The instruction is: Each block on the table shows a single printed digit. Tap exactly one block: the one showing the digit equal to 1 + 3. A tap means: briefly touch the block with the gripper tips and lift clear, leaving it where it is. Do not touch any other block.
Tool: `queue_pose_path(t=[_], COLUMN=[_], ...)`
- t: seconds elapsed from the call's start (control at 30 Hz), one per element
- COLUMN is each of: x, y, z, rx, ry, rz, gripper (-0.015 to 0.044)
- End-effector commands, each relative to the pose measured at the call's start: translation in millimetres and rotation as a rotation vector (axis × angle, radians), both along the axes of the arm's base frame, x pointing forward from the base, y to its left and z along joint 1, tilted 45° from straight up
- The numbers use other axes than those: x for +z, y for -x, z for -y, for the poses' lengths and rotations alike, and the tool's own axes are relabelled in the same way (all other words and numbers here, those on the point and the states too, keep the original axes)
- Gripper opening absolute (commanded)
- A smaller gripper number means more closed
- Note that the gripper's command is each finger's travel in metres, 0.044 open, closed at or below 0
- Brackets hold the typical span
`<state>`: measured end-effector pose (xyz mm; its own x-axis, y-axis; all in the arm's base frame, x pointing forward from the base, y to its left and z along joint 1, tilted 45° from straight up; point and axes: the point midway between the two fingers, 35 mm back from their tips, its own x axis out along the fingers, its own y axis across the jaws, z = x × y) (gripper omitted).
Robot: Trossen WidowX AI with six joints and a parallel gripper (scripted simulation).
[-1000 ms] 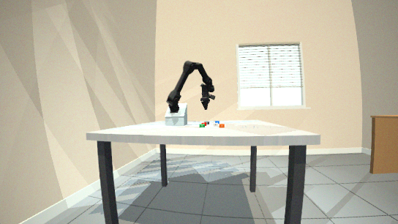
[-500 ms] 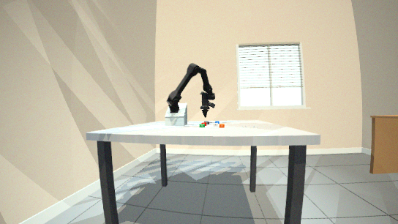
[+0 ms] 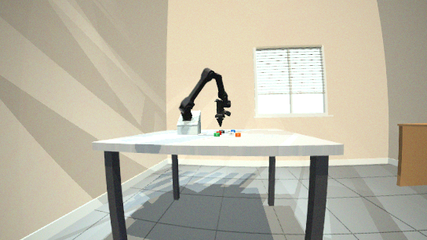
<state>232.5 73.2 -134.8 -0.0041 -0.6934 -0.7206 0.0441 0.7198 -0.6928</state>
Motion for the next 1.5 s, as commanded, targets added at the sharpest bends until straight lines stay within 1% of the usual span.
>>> queue_pose_path(t=[0.0, 0.37, 0.67, 0.77, 0.93, 1.03, 1.27, 1.4, 1.43, 1.47], x=[-5.3, -17.3, -18.0, 0.7, 3.4, 5.6, 24.7, 27.1, 27.1, 27.1], y=[2.9, 3.5, 3.5, 2.7, 3.2, -2.5, -17.3, -17.6, -17.6, -17.6], z=[8.2, 20.6, 21.3, 2.0, -0.2, -14.9, -86.5, -93.0, -93.0, -93.0], rx=[0.001, 0.001, 0.001, 0.0, 0.001, 0.001, 0.001, 0.001, 0.001, 0.001], ry=[0.01, 0.011, 0.012, 0.009, 0.01, 0.008, 0.004, 0.005, 0.005, 0.005], rz=[-0.01, -0.01, -0.01, -0.009, -0.011, -0.01, -0.01, -0.01, -0.01, -0.01], gripper=[0.002, 0.002, 0.002, 0.002, 0.002, 0.0099, 0.0283, 0.0387, 0.04, 0.04])
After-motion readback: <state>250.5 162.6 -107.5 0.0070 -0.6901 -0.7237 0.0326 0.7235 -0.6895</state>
